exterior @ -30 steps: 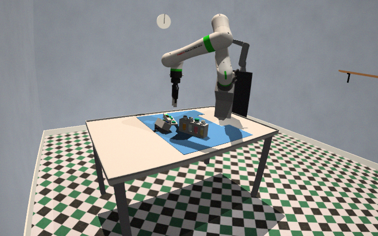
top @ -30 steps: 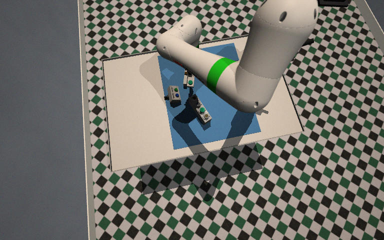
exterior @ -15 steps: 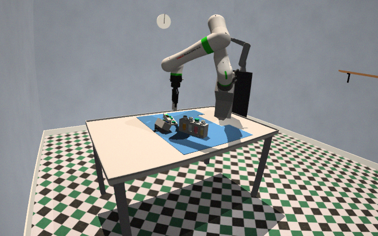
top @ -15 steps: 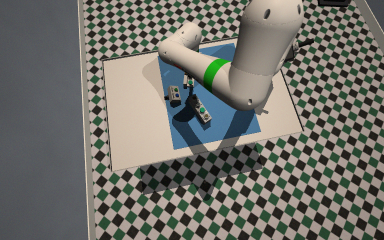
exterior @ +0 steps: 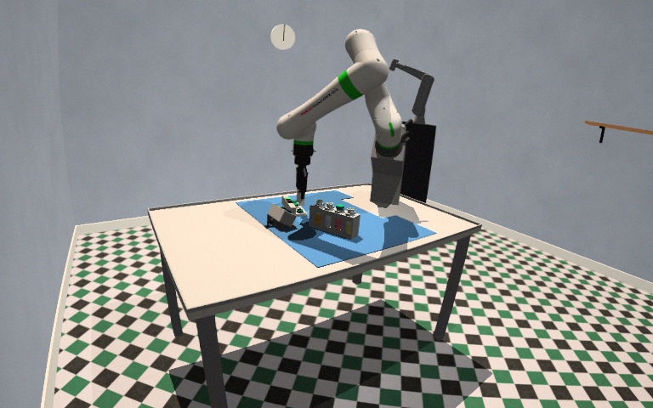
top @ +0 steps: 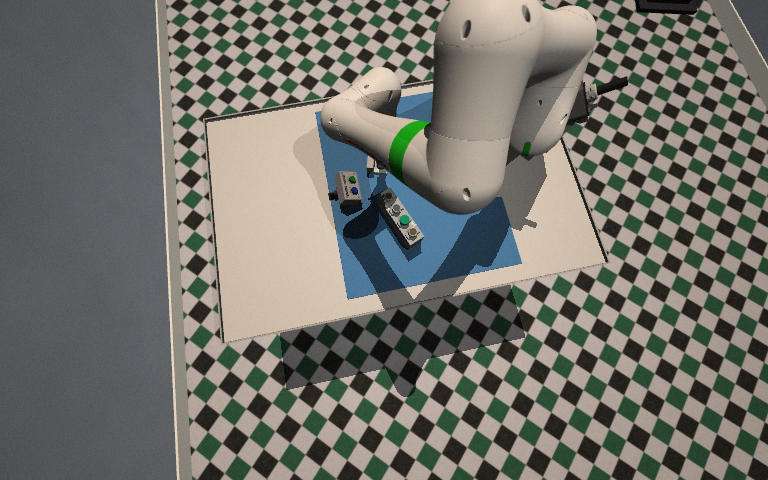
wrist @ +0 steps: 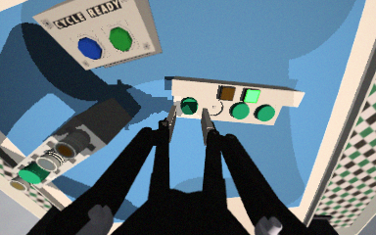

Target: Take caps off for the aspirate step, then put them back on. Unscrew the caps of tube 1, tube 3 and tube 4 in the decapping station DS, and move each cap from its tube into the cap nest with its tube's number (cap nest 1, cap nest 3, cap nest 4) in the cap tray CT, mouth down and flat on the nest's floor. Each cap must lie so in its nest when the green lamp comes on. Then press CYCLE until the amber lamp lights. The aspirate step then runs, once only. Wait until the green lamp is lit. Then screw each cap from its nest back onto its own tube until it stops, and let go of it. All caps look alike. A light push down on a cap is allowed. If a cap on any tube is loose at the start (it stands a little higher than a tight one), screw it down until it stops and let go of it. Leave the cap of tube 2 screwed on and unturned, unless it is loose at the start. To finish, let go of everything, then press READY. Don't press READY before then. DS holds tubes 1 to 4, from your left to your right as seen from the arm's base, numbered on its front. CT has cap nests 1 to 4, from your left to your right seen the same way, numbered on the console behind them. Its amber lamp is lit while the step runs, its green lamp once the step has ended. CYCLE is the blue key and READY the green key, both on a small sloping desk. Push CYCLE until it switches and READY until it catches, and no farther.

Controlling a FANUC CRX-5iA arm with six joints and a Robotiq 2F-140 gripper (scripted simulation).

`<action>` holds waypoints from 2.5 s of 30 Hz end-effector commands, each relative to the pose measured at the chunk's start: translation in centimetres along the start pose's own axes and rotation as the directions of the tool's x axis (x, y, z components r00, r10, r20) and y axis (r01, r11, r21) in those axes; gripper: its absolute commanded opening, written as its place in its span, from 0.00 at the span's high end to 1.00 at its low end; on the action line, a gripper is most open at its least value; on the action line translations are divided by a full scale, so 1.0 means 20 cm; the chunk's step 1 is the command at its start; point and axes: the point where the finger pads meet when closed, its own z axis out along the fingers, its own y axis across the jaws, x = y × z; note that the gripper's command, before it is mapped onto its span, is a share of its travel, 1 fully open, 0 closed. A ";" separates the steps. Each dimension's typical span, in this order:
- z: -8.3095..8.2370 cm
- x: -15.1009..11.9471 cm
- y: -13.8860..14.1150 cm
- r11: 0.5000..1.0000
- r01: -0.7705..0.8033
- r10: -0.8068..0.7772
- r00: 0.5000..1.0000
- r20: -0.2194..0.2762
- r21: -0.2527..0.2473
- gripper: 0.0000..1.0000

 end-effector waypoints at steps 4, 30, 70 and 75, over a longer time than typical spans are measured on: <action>0.14 0.01 0.00 1.000 0.000 0.000 1.000 -0.001 0.000 0.71; 0.18 0.00 0.00 1.000 0.000 0.000 1.000 -0.001 0.000 0.71; -0.19 0.00 0.00 1.000 0.000 0.000 1.000 -0.001 0.000 1.00; -0.31 0.00 0.00 1.000 0.000 0.000 1.000 -0.001 0.000 1.00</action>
